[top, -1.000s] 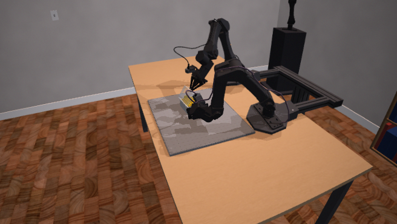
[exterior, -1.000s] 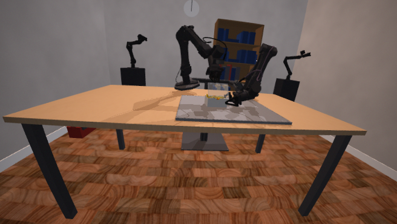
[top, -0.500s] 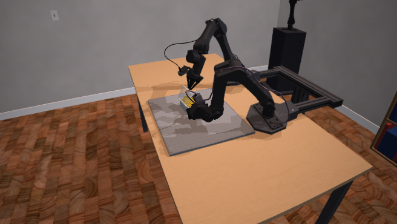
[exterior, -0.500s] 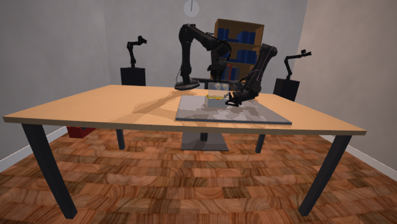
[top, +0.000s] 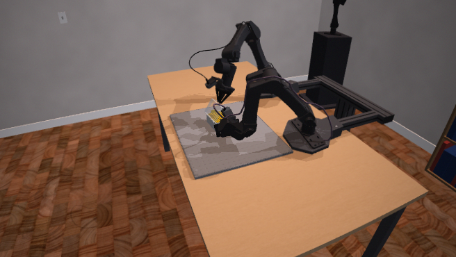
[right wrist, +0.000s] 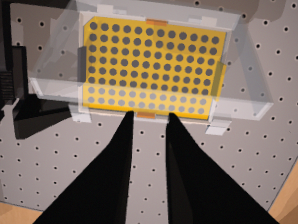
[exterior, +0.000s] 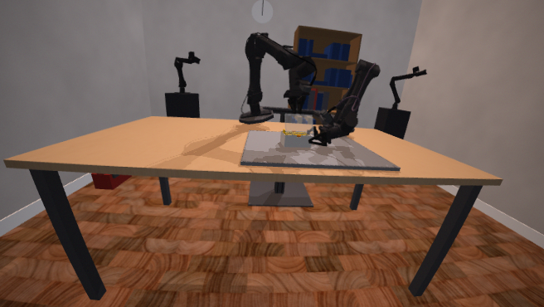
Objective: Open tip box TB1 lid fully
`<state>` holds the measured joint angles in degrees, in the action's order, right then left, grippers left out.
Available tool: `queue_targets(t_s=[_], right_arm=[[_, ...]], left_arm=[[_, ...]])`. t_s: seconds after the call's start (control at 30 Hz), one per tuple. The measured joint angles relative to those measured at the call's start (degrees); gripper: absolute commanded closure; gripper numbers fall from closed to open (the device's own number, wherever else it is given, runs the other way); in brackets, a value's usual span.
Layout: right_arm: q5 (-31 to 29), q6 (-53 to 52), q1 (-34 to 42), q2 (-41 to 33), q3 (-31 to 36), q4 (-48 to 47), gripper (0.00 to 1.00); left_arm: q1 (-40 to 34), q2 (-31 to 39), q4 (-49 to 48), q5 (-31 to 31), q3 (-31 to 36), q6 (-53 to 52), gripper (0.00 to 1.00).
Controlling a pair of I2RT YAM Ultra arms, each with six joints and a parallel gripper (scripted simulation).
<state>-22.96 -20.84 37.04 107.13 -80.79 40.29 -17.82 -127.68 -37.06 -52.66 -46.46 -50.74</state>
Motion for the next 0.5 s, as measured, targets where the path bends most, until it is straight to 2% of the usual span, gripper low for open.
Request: queue_targets(t_s=[0.5], right_arm=[[-0.55, -0.04, -0.66, 0.11, -1.18, -3.1, 0.88]], left_arm=[[-0.02, 0.02, -0.22, -0.11, -0.02, 0.11, 0.16]])
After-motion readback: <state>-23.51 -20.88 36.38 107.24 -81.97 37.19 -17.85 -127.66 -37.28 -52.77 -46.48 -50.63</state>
